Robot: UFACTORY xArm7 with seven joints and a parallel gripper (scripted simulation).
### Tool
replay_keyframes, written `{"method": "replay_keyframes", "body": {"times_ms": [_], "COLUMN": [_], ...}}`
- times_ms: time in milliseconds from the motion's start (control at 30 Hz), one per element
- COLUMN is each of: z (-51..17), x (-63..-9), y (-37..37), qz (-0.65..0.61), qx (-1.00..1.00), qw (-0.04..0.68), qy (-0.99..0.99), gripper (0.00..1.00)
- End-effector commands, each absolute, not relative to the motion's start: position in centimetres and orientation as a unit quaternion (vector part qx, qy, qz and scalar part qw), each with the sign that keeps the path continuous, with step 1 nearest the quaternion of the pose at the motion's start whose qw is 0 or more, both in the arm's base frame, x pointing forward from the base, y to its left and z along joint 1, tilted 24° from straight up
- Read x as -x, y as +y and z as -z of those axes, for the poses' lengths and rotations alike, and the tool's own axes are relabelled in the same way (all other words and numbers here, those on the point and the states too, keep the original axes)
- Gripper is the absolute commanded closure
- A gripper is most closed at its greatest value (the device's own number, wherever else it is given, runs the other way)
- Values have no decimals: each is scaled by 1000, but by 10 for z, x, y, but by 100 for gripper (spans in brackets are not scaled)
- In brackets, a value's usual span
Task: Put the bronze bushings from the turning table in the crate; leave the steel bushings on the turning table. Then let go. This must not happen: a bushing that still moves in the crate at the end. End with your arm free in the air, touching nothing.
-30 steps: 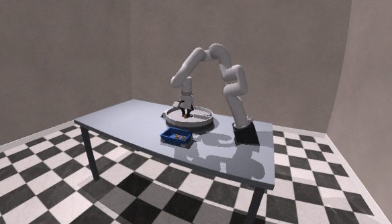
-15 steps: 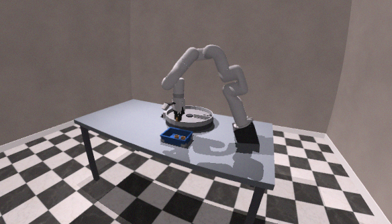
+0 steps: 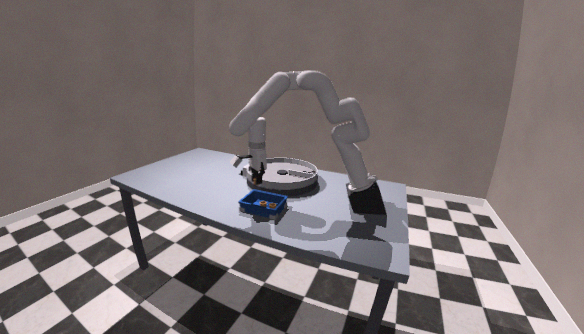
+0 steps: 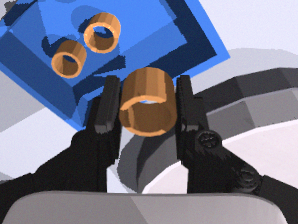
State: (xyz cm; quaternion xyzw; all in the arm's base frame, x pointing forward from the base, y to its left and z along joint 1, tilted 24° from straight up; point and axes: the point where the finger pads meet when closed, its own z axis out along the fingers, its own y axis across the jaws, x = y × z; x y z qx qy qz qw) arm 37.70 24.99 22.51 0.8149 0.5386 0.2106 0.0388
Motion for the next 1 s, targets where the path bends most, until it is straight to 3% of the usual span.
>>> {"method": "replay_keyframes", "body": {"times_ms": [0, 967], "z": [-229, -230], "x": [-378, -378], "y": [262, 269], "qz": [-206, -207], "qx": [-824, -829], "qw": [33, 31], "qy": [526, 519], "gripper": [100, 100]}}
